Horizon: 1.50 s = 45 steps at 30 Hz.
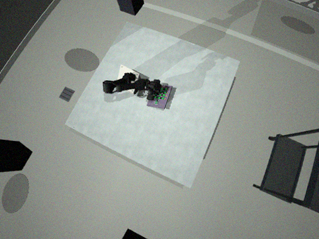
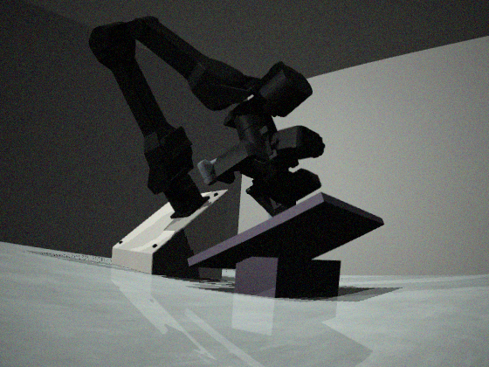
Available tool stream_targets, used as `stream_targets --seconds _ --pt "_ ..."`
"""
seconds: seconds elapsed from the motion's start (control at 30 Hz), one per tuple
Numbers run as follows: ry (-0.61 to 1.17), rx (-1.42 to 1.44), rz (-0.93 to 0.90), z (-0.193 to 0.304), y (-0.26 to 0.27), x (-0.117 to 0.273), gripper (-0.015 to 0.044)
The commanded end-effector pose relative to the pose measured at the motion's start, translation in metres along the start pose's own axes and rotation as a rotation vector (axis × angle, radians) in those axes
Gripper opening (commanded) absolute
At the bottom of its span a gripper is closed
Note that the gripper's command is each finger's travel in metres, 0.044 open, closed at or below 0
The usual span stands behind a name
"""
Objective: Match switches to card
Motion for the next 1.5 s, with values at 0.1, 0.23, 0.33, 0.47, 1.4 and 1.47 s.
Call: stream_targets --seconds 0.1,0.23,0.33,0.47,1.4,1.47 --pt "0.002 0.005 -0.005 0.001 0.001 -0.001 0.0" --pt "0.002 0.005 -0.005 0.001 0.001 -0.002 0.0" --pt "0.002 0.005 -0.005 0.001 0.001 -0.002 0.0" --pt "0.002 0.005 -0.005 0.001 0.001 -0.003 0.0" --pt "0.008 -0.001 -0.006 -0.002 0.002 0.009 0.0" --pt "0.019 0.0 -0.011 -0.004 0.003 0.032 0.0"
Point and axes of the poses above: the point midway between the two fingers, 35 mm back from their tips, its own x axis back along the fingers, its own y axis across the jaws, z = x × y, the point moved 8 cm from there along x, back along the fingers, and after that the axes turned 13 degrees about -x, right-handed, at the moved point
